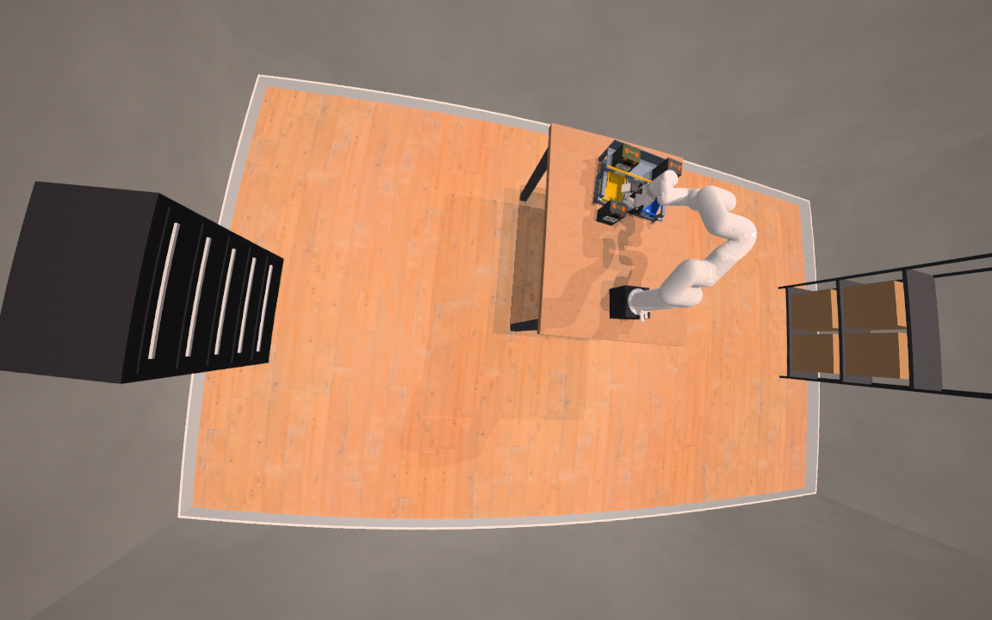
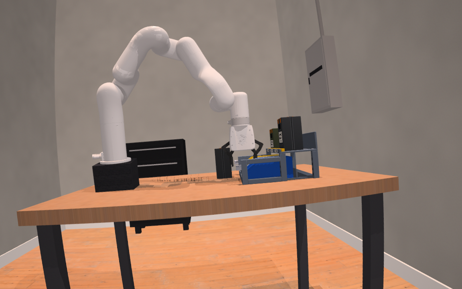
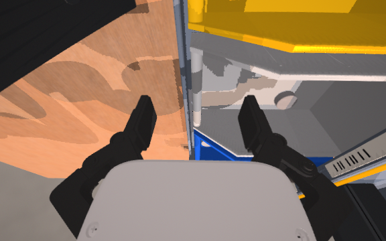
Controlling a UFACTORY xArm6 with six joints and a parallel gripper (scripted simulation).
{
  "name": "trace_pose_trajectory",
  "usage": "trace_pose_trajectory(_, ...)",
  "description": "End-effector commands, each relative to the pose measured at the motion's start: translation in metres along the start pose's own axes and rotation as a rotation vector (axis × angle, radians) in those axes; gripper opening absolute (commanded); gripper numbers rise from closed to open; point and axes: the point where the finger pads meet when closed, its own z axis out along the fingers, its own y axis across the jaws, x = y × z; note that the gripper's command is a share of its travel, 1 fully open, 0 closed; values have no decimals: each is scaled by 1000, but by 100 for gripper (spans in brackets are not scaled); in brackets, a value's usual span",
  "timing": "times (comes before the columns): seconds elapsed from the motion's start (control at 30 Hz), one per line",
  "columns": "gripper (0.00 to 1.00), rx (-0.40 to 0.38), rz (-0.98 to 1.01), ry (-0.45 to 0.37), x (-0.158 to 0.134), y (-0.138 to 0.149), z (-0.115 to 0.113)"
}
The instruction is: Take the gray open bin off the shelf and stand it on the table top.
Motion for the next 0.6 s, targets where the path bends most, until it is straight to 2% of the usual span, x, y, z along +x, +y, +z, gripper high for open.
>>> trace_pose_trajectory(0.0,100,-3,0,0,0,1,0)
trace_pose_trajectory(0.57,100,-3,0,0,0,1,-5)
